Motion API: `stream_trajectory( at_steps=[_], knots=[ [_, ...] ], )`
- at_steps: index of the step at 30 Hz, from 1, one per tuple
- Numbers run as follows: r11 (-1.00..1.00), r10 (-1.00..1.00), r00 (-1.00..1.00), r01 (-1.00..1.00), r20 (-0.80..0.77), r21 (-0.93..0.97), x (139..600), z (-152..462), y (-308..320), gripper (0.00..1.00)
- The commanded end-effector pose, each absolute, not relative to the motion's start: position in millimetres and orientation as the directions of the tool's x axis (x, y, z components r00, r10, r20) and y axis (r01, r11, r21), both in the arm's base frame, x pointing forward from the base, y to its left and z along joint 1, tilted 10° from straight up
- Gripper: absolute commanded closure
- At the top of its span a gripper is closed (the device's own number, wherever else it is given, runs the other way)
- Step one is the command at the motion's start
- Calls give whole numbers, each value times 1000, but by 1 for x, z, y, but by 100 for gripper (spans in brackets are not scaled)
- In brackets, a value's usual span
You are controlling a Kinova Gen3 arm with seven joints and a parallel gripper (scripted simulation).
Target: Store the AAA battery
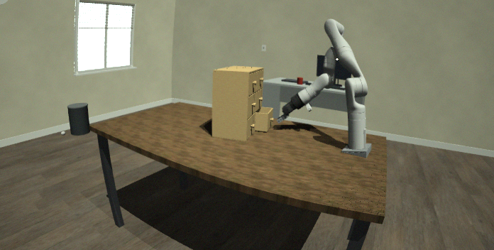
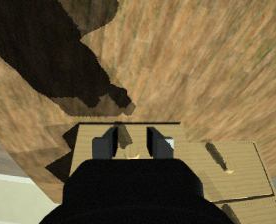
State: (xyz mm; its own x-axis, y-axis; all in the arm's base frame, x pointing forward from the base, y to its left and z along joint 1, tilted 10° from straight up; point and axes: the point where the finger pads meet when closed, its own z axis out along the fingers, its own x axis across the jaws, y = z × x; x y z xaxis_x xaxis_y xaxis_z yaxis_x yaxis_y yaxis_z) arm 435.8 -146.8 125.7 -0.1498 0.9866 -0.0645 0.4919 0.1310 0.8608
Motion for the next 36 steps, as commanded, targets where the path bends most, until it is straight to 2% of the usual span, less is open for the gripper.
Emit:
stream_trajectory(
  at_steps=[1, 36],
  knots=[
    [132, 987, -150, 491, -66, 861, 436, 126, -147, 33],
    [132, 987, -150, 491, -66, 861, 440, 127, -146, 33]
  ],
)
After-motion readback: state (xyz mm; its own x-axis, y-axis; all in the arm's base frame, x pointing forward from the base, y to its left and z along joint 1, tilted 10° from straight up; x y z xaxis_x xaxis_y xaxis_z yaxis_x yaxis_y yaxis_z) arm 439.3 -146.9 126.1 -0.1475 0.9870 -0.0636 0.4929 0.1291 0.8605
